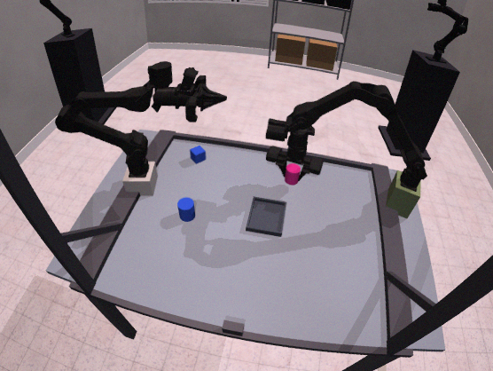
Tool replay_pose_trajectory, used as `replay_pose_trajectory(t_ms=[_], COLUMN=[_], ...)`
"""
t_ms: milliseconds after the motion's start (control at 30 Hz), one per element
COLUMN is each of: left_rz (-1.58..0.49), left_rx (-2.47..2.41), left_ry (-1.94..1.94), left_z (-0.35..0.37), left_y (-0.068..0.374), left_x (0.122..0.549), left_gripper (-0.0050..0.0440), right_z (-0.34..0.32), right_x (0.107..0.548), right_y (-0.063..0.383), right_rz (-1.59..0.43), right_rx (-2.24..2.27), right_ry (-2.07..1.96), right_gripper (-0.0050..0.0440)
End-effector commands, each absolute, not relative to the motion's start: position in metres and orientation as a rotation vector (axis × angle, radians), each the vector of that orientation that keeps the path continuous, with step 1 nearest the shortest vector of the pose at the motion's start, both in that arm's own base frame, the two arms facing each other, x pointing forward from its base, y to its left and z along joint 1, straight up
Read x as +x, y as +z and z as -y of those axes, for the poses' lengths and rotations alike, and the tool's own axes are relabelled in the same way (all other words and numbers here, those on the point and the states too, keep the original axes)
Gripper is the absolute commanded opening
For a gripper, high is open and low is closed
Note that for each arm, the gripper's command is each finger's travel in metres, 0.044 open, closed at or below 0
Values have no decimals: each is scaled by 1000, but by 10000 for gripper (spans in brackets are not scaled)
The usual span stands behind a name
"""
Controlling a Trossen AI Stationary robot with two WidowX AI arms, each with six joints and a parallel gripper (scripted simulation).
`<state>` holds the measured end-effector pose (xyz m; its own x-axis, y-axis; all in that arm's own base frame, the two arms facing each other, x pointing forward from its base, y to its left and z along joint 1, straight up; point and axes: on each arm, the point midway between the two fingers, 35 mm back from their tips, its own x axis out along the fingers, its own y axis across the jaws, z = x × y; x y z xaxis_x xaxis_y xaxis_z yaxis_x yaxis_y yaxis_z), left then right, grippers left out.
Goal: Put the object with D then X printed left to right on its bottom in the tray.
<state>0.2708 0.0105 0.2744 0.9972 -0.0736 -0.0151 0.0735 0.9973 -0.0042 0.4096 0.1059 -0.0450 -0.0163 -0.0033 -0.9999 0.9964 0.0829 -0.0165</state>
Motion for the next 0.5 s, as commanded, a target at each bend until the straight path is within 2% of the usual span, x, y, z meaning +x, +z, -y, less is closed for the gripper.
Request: replay_pose_trajectory(t_ms=[0, 467], left_rz=[-2, -14], left_rx=[3, 0], left_ry=[-73, -72], left_z=[-11, -11], left_y=[279, 273], left_x=[270, 270], left_gripper=[-50, -50], right_z=[-109, -111], right_x=[420, 416], right_y=[-11, 9], right_rz=[-1224, -1238], right_rx=[1172, 1166], right_ry=[-1113, -1078], right_gripper=[192, 192])
